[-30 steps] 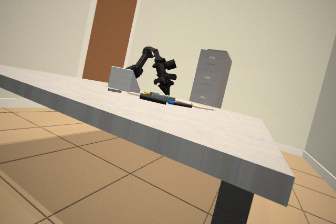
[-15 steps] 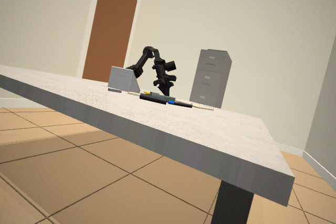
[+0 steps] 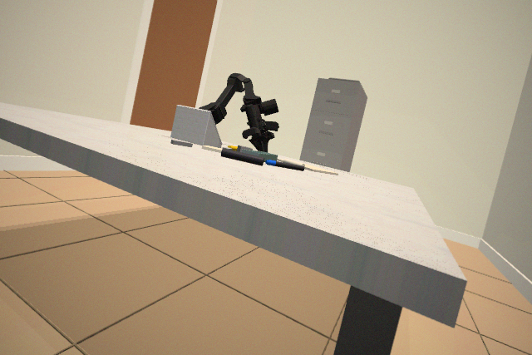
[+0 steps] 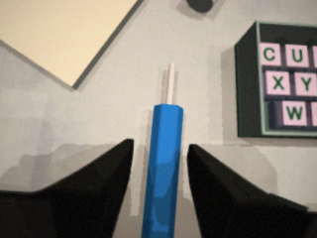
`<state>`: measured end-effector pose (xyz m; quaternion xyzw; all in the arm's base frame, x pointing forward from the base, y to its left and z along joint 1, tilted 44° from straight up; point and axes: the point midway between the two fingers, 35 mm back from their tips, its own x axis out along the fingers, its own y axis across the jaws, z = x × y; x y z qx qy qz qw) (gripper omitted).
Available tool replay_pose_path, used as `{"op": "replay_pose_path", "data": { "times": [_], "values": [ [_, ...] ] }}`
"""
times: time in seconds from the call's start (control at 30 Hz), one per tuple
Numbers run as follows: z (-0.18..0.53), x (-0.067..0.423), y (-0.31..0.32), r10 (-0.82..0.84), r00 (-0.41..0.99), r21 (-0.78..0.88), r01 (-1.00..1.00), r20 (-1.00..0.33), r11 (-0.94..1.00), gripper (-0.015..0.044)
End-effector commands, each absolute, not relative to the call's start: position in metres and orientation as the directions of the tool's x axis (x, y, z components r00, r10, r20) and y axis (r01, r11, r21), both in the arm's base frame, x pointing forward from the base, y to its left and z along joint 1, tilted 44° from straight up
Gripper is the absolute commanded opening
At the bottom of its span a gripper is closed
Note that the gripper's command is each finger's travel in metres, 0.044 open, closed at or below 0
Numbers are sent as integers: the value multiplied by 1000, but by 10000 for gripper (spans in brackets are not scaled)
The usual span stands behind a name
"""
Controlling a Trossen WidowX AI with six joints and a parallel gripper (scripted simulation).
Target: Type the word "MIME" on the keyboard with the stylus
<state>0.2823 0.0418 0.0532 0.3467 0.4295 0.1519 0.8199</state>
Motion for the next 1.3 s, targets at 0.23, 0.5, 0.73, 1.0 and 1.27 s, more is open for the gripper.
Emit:
{"op": "replay_pose_path", "data": {
  "times": [0.23,0.5,0.73,1.0,1.27],
  "values": [
    [47,281,44,545,579,698,60,-606,713,150],
    [49,281,45,549,579,700,53,-603,712,45],
    [49,281,45,549,579,700,53,-603,712,0],
    [55,281,37,548,578,698,54,-605,714,0],
    [82,277,12,547,578,698,54,-605,714,0]
  ]
}}
